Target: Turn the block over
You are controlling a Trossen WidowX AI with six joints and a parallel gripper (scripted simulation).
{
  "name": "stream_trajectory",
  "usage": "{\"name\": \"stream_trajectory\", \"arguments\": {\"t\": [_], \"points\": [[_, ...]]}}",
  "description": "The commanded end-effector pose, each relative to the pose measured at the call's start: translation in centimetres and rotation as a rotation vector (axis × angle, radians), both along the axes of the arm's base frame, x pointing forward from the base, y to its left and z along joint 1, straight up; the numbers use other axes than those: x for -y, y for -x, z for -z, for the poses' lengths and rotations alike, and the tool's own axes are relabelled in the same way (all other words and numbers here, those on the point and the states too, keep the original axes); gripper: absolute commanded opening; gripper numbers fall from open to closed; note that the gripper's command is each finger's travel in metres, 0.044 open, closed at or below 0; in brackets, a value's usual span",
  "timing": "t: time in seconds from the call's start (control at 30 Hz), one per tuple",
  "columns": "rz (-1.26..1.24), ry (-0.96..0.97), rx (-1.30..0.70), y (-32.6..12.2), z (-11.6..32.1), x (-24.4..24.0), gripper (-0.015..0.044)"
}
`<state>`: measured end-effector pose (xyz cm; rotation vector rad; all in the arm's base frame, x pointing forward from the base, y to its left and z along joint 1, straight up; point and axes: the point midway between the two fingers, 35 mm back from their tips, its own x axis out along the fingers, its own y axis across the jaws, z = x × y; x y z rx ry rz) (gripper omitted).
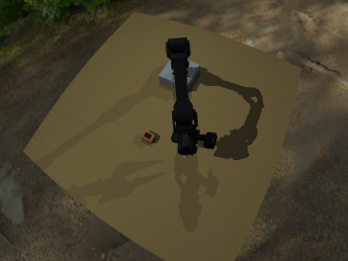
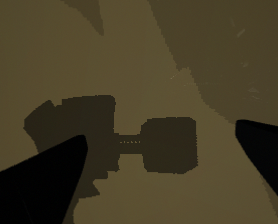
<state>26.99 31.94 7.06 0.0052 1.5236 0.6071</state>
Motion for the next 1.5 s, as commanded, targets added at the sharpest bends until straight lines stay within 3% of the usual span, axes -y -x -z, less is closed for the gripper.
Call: {"name": "stream_trajectory", "arguments": {"t": [0.0,0.27,0.37,0.53,0.67,1.47], "points": [[0.067,0.106,0.052,-4.2,-0.3,5.9,0.044],[0.175,0.332,0.077,-9.0,-1.3,19.2,0.044],[0.19,0.371,0.072,-9.8,-1.5,21.8,0.044],[0.191,0.373,0.071,-9.9,-1.3,22.0,0.044],[0.191,0.373,0.071,-10.0,2.0,21.9,0.044],[0.191,0.374,0.071,-10.2,5.3,21.9,0.044]]}}
